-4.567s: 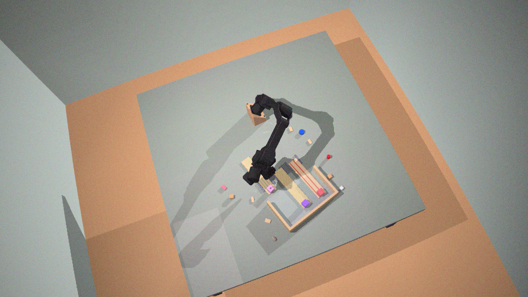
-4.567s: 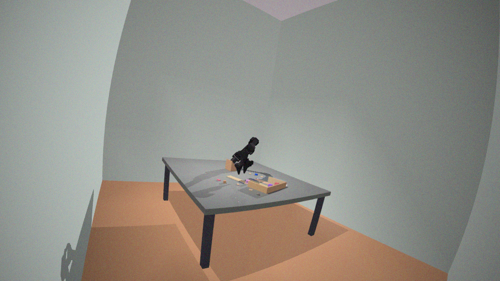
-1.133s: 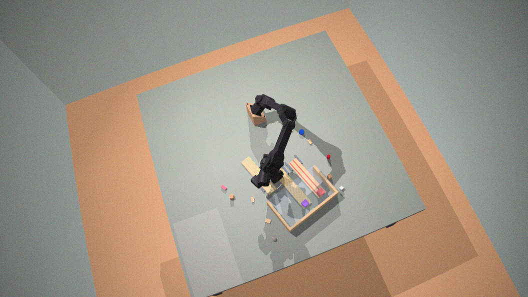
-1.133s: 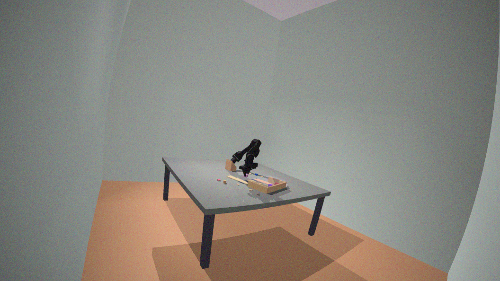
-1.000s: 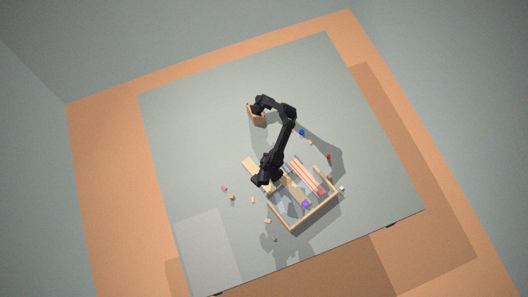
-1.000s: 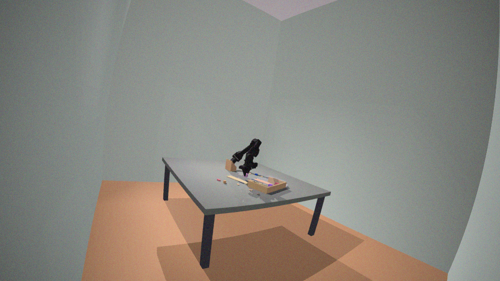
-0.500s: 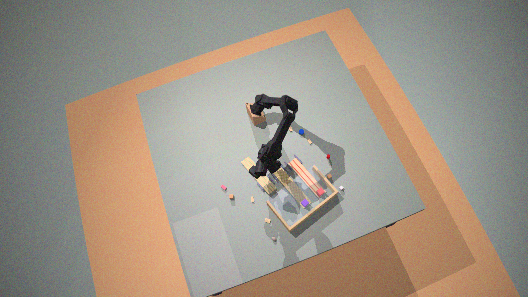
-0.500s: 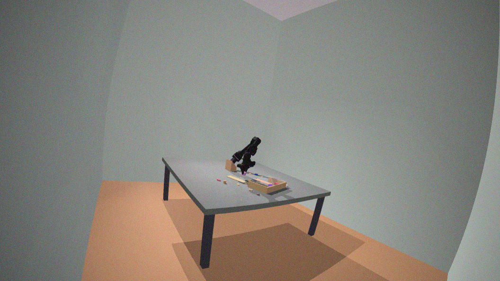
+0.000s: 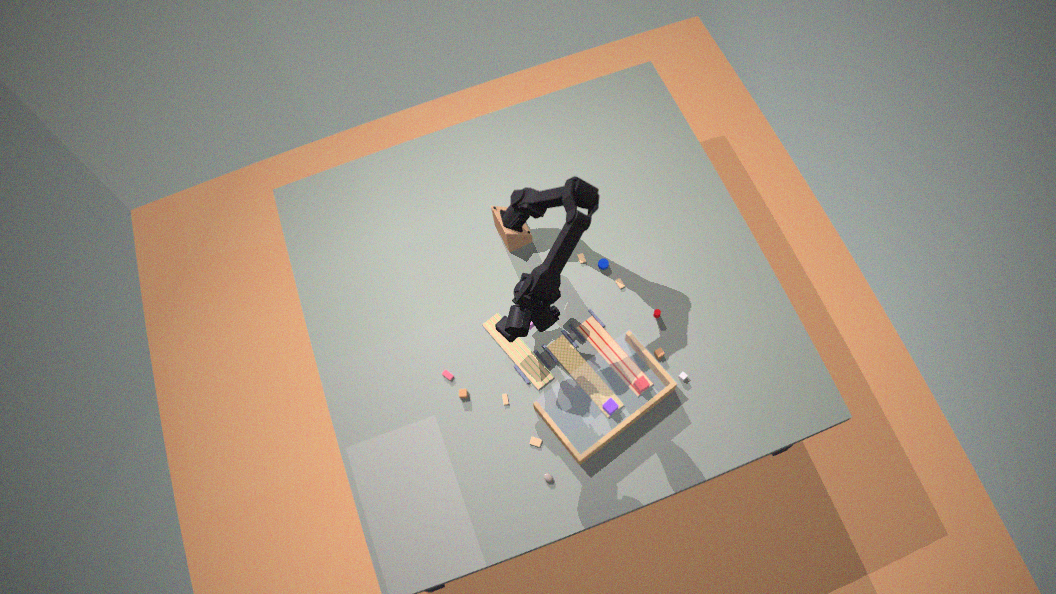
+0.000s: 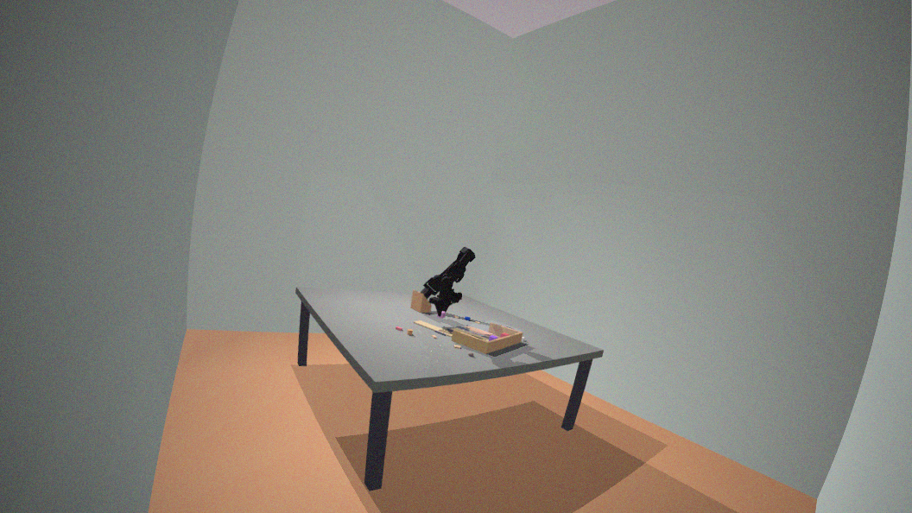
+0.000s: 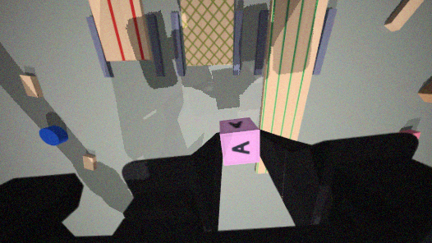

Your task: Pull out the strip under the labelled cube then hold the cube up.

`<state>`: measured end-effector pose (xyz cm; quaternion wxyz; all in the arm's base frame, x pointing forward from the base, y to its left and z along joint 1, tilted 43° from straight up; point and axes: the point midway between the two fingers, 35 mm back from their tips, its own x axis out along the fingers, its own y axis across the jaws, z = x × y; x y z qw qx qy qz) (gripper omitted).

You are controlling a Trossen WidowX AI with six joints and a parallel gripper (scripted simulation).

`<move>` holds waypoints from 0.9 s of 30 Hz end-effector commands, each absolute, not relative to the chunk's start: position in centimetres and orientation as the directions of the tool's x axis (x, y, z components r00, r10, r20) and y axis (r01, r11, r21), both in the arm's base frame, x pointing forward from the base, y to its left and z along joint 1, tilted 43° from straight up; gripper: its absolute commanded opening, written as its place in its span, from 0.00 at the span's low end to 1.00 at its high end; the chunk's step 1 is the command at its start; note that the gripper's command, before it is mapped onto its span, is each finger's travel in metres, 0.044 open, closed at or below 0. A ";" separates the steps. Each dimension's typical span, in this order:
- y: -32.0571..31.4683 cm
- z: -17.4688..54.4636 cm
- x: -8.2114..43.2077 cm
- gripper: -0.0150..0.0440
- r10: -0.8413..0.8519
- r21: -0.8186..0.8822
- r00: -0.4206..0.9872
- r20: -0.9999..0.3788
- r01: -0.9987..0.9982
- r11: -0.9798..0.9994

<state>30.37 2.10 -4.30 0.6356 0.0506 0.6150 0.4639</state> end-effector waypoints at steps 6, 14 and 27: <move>-0.2 -1.5 30.7 0.25 0.647 0.626 -0.181 -0.741 -0.536 0.566; -0.2 -1.5 30.7 0.25 0.647 0.626 -0.181 -0.741 -0.536 0.566; -0.2 -1.5 30.7 0.25 0.647 0.626 -0.181 -0.741 -0.536 0.566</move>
